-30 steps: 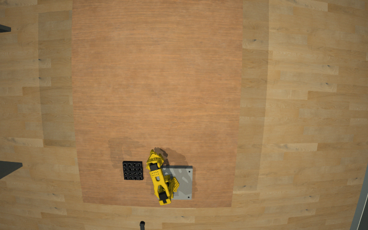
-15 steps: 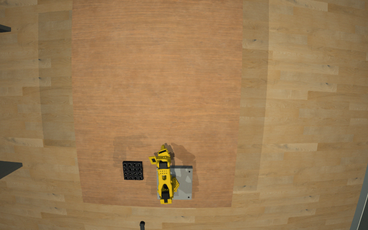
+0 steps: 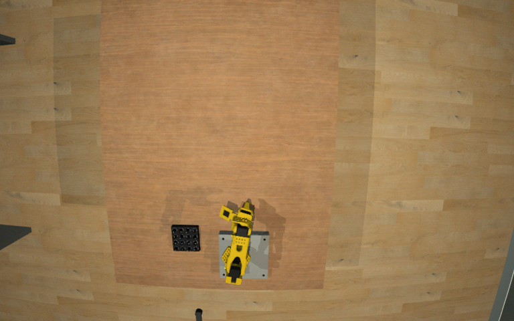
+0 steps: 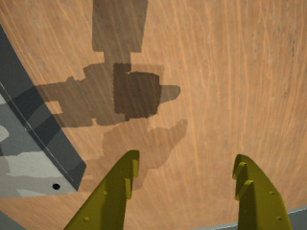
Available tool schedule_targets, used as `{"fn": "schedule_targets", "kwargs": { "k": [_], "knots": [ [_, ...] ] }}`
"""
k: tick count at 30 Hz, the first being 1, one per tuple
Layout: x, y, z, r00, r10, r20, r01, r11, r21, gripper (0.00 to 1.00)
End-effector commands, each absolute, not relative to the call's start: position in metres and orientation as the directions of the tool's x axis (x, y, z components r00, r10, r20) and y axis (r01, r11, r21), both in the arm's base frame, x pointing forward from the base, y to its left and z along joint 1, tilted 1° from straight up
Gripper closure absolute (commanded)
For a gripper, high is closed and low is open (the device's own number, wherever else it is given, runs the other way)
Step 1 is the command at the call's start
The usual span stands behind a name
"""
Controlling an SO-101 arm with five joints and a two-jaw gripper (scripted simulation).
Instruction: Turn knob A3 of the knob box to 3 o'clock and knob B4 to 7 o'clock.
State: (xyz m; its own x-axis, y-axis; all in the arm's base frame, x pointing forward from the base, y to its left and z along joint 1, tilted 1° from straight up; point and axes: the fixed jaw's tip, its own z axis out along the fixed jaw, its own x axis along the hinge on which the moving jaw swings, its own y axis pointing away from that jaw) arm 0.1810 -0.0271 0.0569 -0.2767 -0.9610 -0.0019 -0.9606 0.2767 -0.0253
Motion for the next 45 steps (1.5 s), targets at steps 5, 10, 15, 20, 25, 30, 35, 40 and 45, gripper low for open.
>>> {"fn": "schedule_targets", "kwargs": {
  "k": [5,10,15,20,25,30,35,40,45],
  "knots": [
    [0.178,-0.049,0.058,-0.616,-0.788,-0.002,-0.788,0.616,-0.005,0.69],
    [0.174,-0.067,0.060,-0.821,-0.571,-0.003,-0.571,0.821,-0.004,0.68],
    [0.171,-0.077,0.061,-0.906,-0.424,-0.003,-0.424,0.906,-0.004,0.67],
    [0.166,-0.092,0.063,-0.985,-0.175,-0.004,-0.175,0.985,-0.003,0.65],
    [0.160,-0.106,0.065,-0.998,0.058,-0.004,0.058,0.998,-0.003,0.64],
    [0.156,-0.113,0.065,-0.983,0.183,-0.005,0.183,0.983,-0.002,0.63],
    [0.150,-0.123,0.067,-0.933,0.361,-0.005,0.361,0.933,-0.002,0.62],
    [0.144,-0.132,0.068,-0.867,0.498,-0.005,0.498,0.867,-0.001,0.62],
    [0.140,-0.137,0.068,-0.814,0.581,-0.005,0.581,0.814,-0.001,0.61]
  ]
}}
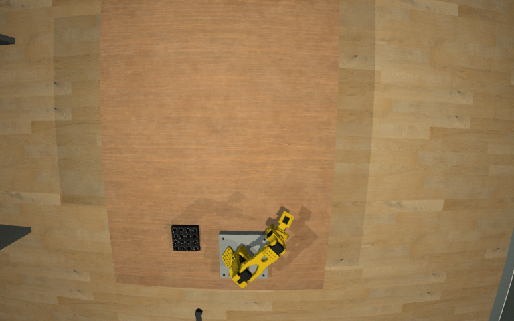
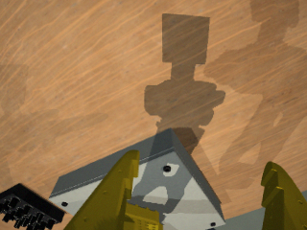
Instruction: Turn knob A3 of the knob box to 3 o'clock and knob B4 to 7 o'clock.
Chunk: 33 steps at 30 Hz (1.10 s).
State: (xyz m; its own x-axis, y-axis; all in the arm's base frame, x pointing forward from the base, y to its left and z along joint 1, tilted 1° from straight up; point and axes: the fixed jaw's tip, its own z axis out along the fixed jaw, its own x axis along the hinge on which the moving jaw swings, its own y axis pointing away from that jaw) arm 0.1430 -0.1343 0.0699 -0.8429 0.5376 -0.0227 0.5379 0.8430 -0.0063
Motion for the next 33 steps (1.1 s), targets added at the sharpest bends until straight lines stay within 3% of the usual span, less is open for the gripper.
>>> {"fn": "schedule_targets", "kwargs": {
  "k": [1,14,33],
  "knots": [
    [0.140,-0.137,0.068,-0.814,0.581,-0.005,0.581,0.814,-0.001,0.61],
    [0.132,-0.147,0.070,-0.691,0.723,-0.005,0.723,0.691,0.000,0.60],
    [0.131,-0.149,0.070,-0.661,0.750,-0.005,0.750,0.661,0.000,0.60]
  ]
}}
